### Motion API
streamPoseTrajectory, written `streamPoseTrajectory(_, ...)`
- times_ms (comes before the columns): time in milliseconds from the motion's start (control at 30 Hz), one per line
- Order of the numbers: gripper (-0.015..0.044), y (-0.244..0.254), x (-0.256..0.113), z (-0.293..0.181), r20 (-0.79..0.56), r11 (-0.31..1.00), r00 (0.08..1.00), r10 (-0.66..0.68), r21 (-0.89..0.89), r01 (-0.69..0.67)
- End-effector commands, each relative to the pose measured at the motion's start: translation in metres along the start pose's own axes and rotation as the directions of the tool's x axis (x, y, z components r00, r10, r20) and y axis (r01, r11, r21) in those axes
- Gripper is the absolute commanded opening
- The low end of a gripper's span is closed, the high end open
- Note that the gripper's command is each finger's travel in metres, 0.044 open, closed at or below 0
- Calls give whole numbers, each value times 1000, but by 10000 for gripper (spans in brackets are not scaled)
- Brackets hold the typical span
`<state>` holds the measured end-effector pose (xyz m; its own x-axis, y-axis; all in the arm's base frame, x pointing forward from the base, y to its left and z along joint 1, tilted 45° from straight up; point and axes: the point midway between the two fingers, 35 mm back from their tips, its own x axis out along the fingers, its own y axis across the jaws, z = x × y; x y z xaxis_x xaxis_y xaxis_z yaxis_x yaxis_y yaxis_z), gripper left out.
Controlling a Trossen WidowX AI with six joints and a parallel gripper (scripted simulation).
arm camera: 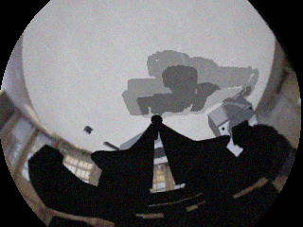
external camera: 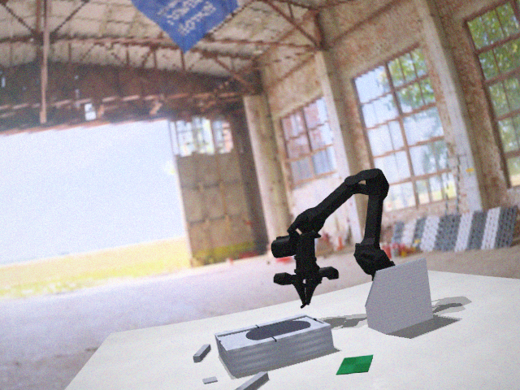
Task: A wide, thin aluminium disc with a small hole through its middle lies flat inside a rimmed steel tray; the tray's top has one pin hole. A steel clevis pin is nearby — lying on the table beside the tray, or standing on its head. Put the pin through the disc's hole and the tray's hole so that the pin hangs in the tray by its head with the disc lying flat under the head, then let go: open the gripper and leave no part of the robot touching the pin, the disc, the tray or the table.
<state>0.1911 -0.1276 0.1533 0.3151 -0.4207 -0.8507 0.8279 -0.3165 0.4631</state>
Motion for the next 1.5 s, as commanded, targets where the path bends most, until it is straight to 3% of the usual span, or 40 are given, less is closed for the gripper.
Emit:
streamPoseTrajectory(0, 0, 0, 1, -1, -1, 1000, 1000, -4, -23, 4)
streamPoseTrajectory(333, 0, 6, 8, -20, -2, 939, 998, -55, -340, 52)
streamPoseTrajectory(667, 0, 11, 15, -37, 18, 777, 995, -100, -623, 90)
streamPoseTrajectory(1067, 0, 15, 23, -60, 56, 469, 988, -141, -875, 117)
streamPoseTrajectory(1467, 0, 18, 29, -85, 103, 84, 981, -167, -989, 118)
